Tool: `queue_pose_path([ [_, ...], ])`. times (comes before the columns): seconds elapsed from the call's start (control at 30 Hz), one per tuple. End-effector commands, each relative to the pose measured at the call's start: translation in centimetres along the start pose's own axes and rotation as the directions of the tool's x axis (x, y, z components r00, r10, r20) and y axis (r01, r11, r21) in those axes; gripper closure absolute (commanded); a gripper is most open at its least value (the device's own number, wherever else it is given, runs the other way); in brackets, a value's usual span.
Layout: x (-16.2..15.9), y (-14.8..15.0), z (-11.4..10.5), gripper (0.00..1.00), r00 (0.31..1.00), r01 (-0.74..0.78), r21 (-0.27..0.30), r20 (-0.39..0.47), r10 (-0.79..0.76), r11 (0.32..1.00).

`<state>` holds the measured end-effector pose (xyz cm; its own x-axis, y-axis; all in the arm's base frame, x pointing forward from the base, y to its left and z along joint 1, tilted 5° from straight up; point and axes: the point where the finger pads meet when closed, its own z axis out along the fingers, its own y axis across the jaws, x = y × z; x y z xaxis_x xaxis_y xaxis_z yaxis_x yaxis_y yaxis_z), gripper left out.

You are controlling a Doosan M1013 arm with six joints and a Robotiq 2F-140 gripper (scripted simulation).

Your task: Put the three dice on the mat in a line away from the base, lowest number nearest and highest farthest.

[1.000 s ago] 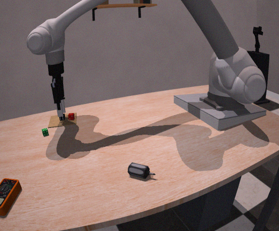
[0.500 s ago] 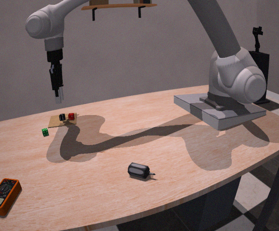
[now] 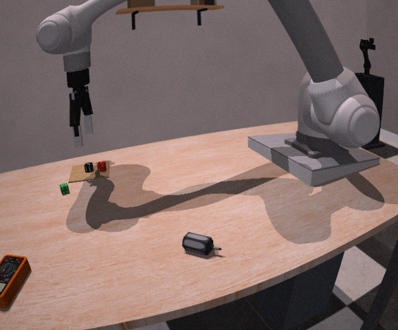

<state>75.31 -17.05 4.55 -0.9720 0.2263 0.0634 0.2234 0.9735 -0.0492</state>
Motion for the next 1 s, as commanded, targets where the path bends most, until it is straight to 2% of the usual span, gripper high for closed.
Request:
queue_pose_path([
  [0.0, 0.0, 0.0, -0.1, 0.0, 1.0, 0.0, 0.0, 0.002, 0.0, 1.0],
  [0.3, -0.1, 0.2, -0.1, 0.0, 1.0, 0.006, 0.0, 0.002, -0.006, 1.0],
  [0.33, -0.5, 1.1, 0.0, 0.0, 0.999, 0.04, 0.0, 0.002, -0.04, 0.999],
  [0.4, -2.0, 5.2, 0.2, 0.0, 0.982, 0.189, 0.0, 0.002, -0.189, 0.982],
  [0.43, -2.2, 5.7, 0.3, 0.0, 0.979, 0.205, 0.0, 0.002, -0.205, 0.979],
  [0.5, -3.1, 8.7, 0.5, 0.0, 0.951, 0.308, 0.0, 0.002, -0.308, 0.951],
  [0.6, -3.1, 8.7, 0.5, 0.0, 0.951, 0.309, 0.0, 0.002, -0.309, 0.951],
  [0.67, -4.3, 13.6, 0.9, 0.0, 0.886, 0.463, 0.0, 0.002, -0.463, 0.886],
  [0.77, -4.6, 14.8, 1.0, 0.0, 0.867, 0.498, 0.0, 0.002, -0.498, 0.867],
  [0.8, -4.6, 14.8, 1.0, 0.68, 0.867, 0.498, 0.0, 0.002, -0.498, 0.867],
  [0.97, -4.6, 14.8, 1.0, 0.68, 0.867, 0.498, 0.0, 0.002, -0.498, 0.867],
])
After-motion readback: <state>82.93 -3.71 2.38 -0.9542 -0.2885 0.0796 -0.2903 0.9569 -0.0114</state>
